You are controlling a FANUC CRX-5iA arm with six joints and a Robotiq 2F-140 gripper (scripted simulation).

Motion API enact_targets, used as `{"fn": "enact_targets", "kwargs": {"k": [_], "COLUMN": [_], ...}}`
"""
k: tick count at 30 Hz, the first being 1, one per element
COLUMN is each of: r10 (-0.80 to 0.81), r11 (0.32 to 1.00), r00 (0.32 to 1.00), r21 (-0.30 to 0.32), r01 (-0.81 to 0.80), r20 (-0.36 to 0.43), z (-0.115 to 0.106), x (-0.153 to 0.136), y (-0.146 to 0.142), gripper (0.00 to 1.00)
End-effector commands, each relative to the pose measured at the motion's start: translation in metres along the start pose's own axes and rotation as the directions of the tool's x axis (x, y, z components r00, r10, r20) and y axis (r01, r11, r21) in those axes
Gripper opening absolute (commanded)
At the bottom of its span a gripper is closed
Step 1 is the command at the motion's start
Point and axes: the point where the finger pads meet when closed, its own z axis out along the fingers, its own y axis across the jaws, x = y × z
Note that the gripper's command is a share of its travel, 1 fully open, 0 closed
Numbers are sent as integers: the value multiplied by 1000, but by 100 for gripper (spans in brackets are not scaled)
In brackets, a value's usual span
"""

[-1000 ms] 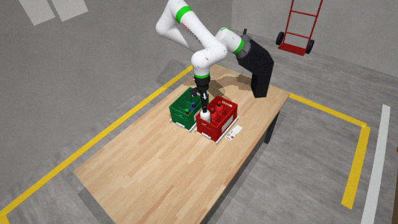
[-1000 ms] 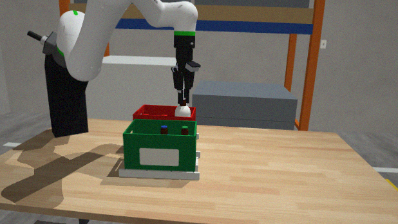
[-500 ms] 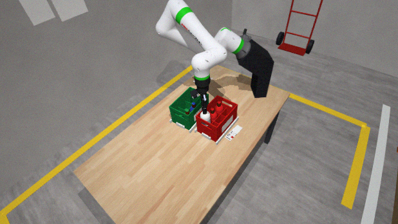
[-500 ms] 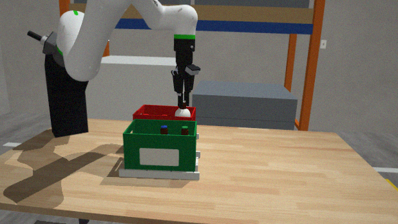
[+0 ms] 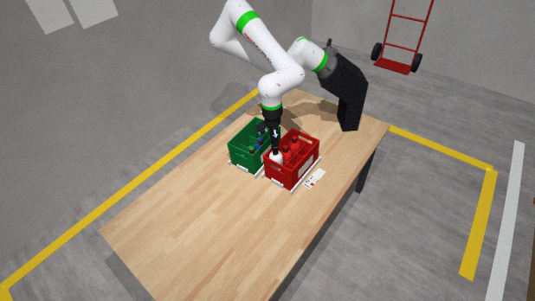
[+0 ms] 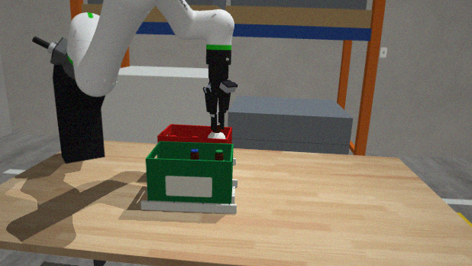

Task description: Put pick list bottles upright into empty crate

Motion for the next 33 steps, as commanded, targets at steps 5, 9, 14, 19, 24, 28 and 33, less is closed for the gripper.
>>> {"fn": "enact_targets", "kwargs": {"k": [5,9,14,19,24,28,33], "r10": [0,0,0,0,0,0,0], "r11": [1000,1000,1000,1000,1000,1000,1000], "r00": [1000,1000,1000,1000,1000,1000,1000], "r21": [1,1,1,1,1,1,1], "r01": [0,0,0,0,0,0,0], "r20": [-1,-1,-1,-1,-1,-1,-1], "z": [4,8,13,18,21,25,30], "x": [0,0,0,0,0,0,0], "y": [-1,-1,-1,-1,-1,-1,-1], "gripper": [10,10,10,10,10,10,10]}}
